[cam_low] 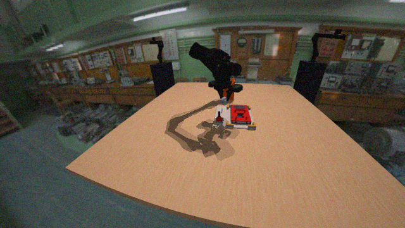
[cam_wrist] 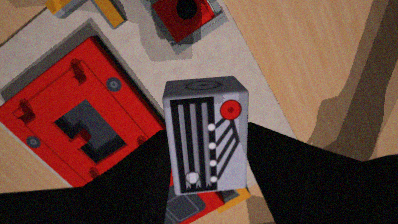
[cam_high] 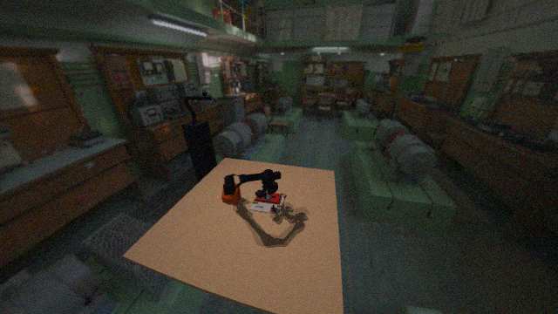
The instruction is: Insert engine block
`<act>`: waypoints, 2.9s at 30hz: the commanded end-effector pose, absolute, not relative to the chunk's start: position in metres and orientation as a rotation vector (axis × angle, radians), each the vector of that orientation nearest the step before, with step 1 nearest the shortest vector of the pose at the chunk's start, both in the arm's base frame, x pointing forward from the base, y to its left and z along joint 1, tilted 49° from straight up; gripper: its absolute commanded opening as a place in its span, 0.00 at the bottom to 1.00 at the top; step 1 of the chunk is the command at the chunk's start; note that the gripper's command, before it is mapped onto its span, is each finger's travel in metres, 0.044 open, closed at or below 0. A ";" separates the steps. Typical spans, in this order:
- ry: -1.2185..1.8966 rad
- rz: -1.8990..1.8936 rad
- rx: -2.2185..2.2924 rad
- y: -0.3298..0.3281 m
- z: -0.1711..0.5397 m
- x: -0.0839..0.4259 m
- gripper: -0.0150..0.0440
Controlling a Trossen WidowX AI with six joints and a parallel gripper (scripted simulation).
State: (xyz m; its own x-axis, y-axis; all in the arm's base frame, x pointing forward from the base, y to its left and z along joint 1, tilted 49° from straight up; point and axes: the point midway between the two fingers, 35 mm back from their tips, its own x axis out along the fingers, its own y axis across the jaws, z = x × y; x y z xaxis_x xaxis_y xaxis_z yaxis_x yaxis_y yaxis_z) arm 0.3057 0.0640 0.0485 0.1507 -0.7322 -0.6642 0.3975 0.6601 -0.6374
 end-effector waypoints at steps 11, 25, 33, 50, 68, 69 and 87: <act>1.254 -0.705 -0.523 0.083 0.007 0.316 0.25; 1.336 -0.574 -0.696 0.096 -0.035 0.321 0.25; 1.367 -0.518 -0.768 0.101 -0.052 0.321 0.30; 1.362 -0.527 -0.757 0.100 -0.052 0.320 0.52; 1.365 -0.520 -0.764 0.101 -0.053 0.320 0.52; 1.365 -0.520 -0.764 0.101 -0.053 0.320 0.52; 1.366 -0.519 -0.766 0.099 -0.055 0.320 0.52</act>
